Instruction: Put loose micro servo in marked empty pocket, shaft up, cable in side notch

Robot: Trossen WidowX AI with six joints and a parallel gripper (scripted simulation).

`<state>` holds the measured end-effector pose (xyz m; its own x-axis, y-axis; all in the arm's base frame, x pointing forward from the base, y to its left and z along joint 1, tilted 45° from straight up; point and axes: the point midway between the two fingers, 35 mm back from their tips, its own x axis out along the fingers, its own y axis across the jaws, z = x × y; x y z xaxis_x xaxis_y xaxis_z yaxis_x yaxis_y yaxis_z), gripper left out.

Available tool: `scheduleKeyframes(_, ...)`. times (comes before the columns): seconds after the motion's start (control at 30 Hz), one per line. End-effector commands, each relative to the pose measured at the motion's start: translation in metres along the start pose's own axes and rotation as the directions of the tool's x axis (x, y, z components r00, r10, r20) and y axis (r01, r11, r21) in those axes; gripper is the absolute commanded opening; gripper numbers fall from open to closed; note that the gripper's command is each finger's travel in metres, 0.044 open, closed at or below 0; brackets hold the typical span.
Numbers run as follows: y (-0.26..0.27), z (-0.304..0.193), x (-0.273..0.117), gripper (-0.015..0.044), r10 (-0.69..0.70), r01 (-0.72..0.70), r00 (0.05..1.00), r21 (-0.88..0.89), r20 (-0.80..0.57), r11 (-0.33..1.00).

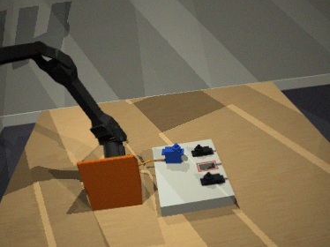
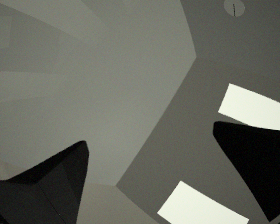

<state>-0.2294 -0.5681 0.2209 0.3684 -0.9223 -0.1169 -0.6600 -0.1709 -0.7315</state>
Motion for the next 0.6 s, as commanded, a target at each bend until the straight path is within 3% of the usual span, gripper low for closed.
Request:
scheduleKeyframes(0.0,-0.014,0.023,0.016,0.044,-0.003,-0.002,0.999,0.101,0.053,0.995)
scheduleKeyframes(0.57,-0.097,0.154,0.075,0.044,-0.047,-0.146,0.935,0.502,0.352,0.853)
